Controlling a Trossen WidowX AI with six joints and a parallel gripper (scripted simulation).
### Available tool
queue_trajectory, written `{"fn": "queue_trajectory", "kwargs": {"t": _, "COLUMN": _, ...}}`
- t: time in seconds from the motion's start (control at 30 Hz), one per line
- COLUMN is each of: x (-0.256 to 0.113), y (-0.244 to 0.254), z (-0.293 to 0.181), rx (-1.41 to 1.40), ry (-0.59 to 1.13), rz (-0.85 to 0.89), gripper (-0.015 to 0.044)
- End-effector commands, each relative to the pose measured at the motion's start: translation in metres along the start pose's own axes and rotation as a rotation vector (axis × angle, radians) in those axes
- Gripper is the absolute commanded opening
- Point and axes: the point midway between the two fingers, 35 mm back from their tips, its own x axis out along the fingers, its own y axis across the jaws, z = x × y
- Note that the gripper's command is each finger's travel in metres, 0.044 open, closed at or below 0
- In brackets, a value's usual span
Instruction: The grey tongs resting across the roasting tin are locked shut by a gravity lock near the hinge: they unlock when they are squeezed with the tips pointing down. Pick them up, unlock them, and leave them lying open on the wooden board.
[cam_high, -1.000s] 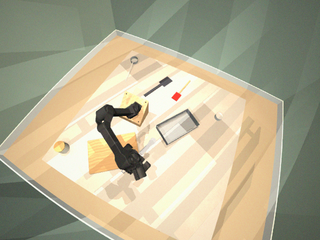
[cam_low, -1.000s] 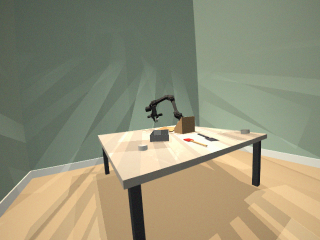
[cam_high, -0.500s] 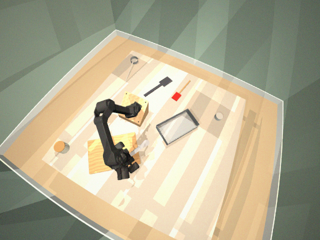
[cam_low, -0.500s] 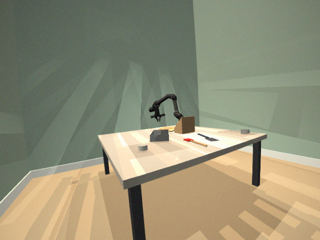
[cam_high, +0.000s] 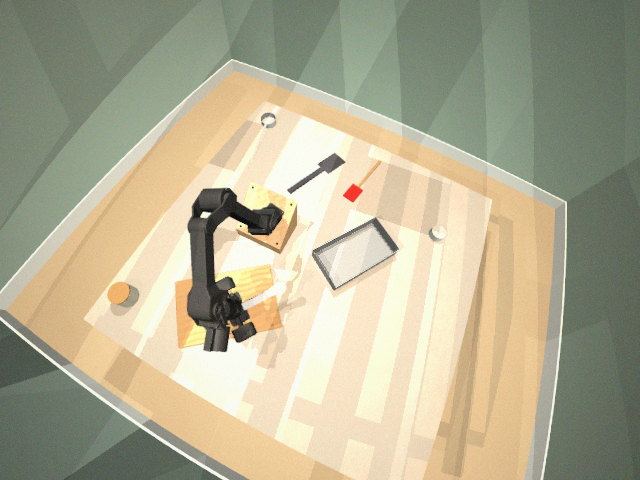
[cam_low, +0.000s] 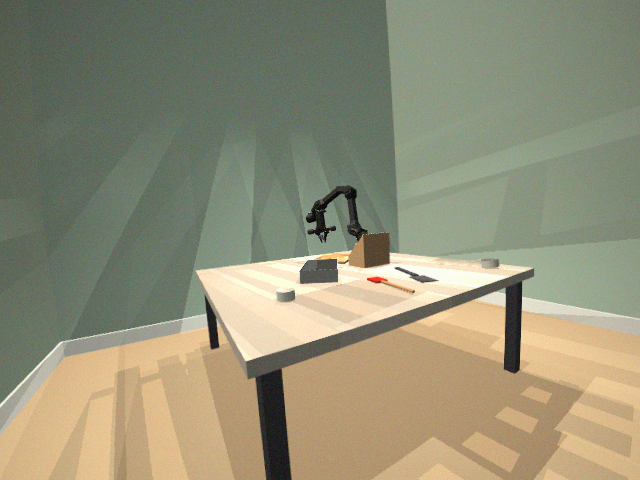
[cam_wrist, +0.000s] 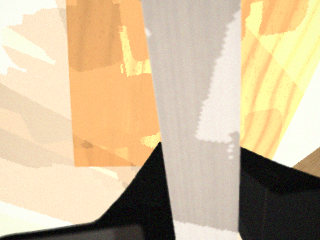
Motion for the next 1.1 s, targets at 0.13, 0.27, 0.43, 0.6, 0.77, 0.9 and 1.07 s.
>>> {"fn": "queue_trajectory", "kwargs": {"t": 0.13, "x": -0.009, "y": -0.018, "z": 0.016, "rx": 0.068, "ry": -0.019, "rz": 0.032, "gripper": -0.0150}}
{"fn": "queue_trajectory", "kwargs": {"t": 0.27, "x": -0.013, "y": -0.028, "z": 0.023, "rx": 0.103, "ry": -0.033, "rz": 0.044, "gripper": -0.0150}}
{"fn": "queue_trajectory", "kwargs": {"t": 0.43, "x": -0.019, "y": -0.040, "z": 0.031, "rx": 0.144, "ry": -0.054, "rz": 0.061, "gripper": -0.0150}}
{"fn": "queue_trajectory", "kwargs": {"t": 0.6, "x": -0.025, "y": -0.051, "z": 0.038, "rx": 0.183, "ry": -0.079, "rz": 0.077, "gripper": -0.0150}}
{"fn": "queue_trajectory", "kwargs": {"t": 0.77, "x": -0.032, "y": -0.062, "z": 0.044, "rx": 0.219, "ry": -0.108, "rz": 0.093, "gripper": -0.0150}}
{"fn": "queue_trajectory", "kwargs": {"t": 0.9, "x": -0.038, "y": -0.071, "z": 0.048, "rx": 0.245, "ry": -0.134, "rz": 0.105, "gripper": -0.0150}}
{"fn": "queue_trajectory", "kwargs": {"t": 1.07, "x": -0.040, "y": -0.074, "z": 0.050, "rx": 0.254, "ry": -0.145, "rz": 0.109, "gripper": -0.0150}}
